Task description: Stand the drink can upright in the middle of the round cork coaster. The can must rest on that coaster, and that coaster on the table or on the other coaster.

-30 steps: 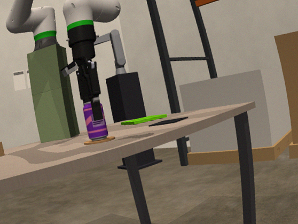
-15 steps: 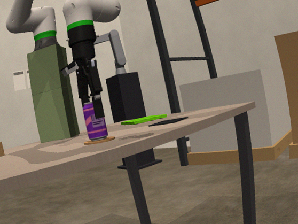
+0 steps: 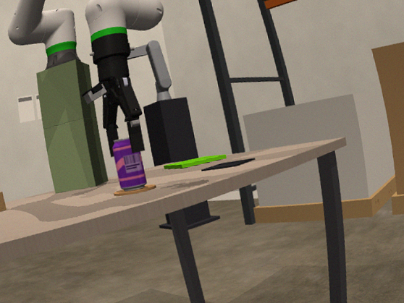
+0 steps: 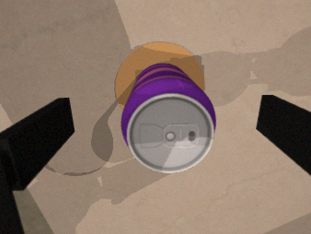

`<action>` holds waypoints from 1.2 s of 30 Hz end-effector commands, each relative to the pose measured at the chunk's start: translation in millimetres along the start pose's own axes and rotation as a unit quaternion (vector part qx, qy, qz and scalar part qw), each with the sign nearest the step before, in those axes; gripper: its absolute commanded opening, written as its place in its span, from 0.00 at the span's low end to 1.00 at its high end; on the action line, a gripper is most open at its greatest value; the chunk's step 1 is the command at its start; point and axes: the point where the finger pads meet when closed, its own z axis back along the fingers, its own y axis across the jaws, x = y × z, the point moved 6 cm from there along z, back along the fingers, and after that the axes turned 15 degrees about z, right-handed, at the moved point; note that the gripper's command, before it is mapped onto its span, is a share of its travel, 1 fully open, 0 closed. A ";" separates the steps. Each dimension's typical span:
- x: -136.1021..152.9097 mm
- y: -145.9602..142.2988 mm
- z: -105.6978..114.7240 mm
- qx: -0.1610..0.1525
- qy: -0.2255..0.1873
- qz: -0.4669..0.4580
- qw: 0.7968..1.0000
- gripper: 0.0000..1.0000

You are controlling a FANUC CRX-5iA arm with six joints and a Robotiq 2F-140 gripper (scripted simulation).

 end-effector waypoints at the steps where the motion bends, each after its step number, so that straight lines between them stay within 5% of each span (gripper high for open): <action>1: -0.1 -0.9 0.8 -0.001 0.000 0.000 1.000 1.00; 15: -0.1 -0.9 1.3 -0.001 0.000 0.000 1.000 1.00; 18: -0.1 -0.7 21.1 -0.001 0.000 0.000 1.000 1.00; 24: 0.1 1.1 95.6 -0.001 0.000 0.000 1.000 1.00; 36: 0.1 1.2 99.1 -0.001 0.000 0.000 1.000 1.00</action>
